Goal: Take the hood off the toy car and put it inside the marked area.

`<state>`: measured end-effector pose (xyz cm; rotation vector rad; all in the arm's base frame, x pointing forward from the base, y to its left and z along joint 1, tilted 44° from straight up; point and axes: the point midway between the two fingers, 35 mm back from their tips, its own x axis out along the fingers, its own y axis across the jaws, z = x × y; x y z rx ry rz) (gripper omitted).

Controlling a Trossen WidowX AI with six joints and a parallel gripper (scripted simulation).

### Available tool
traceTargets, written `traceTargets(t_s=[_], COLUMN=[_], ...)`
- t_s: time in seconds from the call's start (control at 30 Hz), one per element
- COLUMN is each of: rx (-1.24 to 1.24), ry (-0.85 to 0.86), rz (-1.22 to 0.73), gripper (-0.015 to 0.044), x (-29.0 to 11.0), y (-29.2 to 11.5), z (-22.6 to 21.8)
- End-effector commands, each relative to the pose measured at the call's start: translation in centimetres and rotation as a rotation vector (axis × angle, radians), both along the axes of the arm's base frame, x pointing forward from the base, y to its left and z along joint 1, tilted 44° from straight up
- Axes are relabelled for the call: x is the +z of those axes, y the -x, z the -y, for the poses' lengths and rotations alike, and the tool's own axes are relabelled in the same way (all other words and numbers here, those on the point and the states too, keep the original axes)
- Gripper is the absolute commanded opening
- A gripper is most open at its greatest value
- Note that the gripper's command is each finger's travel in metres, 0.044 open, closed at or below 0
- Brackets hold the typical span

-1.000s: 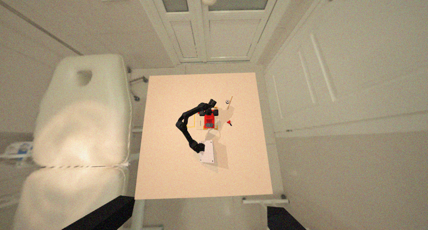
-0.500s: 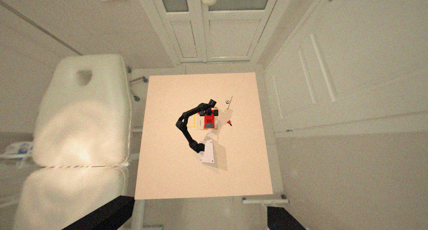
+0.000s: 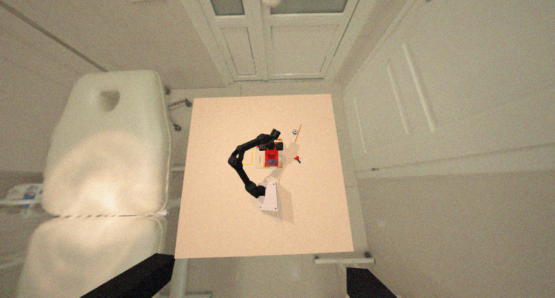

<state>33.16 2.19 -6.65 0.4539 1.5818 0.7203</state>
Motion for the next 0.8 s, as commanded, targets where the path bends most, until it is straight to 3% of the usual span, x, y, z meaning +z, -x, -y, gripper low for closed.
traceTargets(t_s=[0.0, 0.23, 0.57, 0.77], rx=[0.000, 0.000, 0.000, 0.000], ry=[0.000, 0.000, 0.000, 0.001], rz=[0.000, 0.000, 0.000, 0.000], gripper=[0.0322, 0.0275, 0.0012, 0.0000], x=[0.01, 0.01, 0.36, 0.64], y=[0.00, 0.00, -0.09, -0.16], z=[0.02, 0.02, 0.35, 0.62])
